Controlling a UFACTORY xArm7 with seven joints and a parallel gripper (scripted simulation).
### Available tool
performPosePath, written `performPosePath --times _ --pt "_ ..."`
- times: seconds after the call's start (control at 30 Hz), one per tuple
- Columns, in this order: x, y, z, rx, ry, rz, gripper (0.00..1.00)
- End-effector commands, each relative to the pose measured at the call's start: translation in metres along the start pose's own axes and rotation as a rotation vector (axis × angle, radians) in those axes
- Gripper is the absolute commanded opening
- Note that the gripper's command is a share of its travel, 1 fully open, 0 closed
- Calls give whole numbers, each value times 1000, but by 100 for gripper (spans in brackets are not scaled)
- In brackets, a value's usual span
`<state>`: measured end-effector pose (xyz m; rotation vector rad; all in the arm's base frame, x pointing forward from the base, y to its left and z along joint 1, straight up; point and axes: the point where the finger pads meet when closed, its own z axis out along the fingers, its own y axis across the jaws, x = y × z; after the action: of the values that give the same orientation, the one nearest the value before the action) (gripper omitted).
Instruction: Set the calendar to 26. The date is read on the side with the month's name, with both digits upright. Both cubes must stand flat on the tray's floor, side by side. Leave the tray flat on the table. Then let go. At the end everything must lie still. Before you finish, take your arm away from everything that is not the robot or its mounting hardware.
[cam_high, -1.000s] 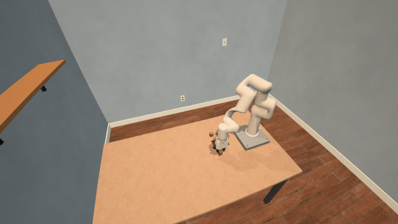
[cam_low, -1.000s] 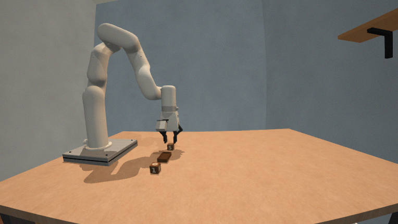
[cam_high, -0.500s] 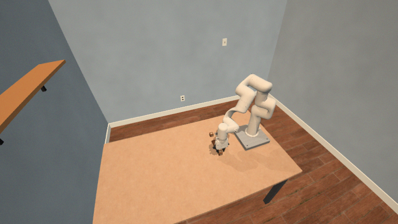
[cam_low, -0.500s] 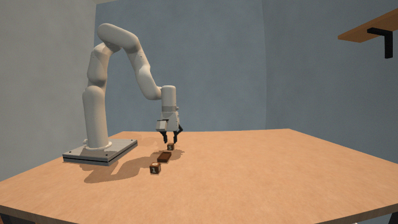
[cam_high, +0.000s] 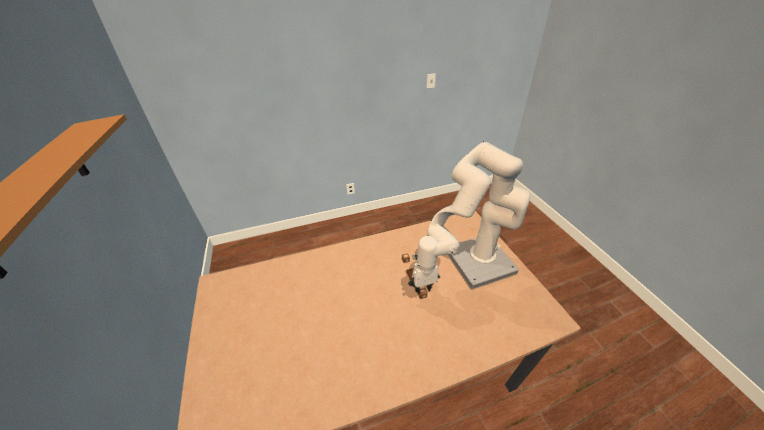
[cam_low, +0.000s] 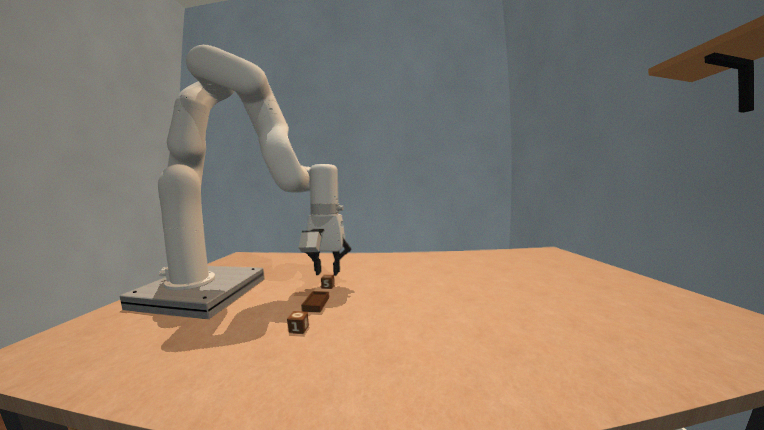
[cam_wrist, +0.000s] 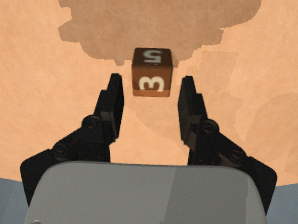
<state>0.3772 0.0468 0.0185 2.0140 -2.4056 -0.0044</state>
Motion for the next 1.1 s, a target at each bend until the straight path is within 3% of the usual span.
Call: performPosePath --times 0.0,0.53,1.07 --pt "0 -1 -1 3 -1 0 49" --pt "-1 -1 1 3 -1 0 49" --pt "-1 -1 21 3 -1 0 49"
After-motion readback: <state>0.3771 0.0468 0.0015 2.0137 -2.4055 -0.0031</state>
